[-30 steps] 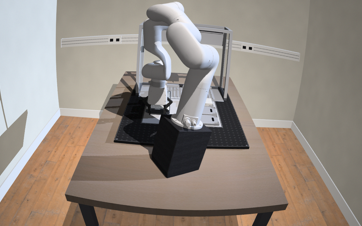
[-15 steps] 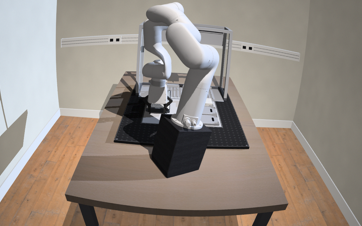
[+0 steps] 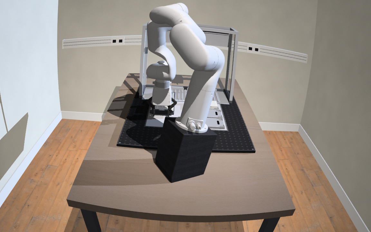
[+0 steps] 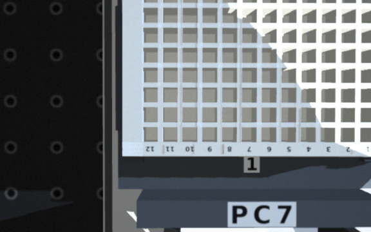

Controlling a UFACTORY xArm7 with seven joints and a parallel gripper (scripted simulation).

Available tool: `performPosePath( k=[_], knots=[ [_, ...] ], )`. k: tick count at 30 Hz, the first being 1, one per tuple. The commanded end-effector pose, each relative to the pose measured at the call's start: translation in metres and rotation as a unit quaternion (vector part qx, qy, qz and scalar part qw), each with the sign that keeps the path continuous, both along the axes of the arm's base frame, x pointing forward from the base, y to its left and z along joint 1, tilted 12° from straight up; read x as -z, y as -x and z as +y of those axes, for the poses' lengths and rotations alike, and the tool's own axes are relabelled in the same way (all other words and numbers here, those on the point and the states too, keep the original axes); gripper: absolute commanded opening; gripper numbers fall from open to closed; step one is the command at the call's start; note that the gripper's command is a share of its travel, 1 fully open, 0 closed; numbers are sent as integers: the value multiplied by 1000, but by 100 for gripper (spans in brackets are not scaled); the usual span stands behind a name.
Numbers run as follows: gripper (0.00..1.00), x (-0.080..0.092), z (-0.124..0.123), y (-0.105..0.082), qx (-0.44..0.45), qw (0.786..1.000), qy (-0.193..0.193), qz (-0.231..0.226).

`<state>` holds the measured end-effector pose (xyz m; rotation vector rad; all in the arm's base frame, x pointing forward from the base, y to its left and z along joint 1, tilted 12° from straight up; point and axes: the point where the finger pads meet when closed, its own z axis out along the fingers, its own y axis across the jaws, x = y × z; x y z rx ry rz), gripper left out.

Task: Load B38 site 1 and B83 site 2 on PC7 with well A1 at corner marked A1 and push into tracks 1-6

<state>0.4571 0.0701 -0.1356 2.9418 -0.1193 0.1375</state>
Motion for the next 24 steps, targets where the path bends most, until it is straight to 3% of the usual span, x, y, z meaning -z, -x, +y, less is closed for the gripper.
performPosePath(
  k=[1,24],
  knots=[
    [82,-2,0,-7,0,1000,0,-2],
    [82,-4,-1,-27,0,1000,0,-2]
  ],
)
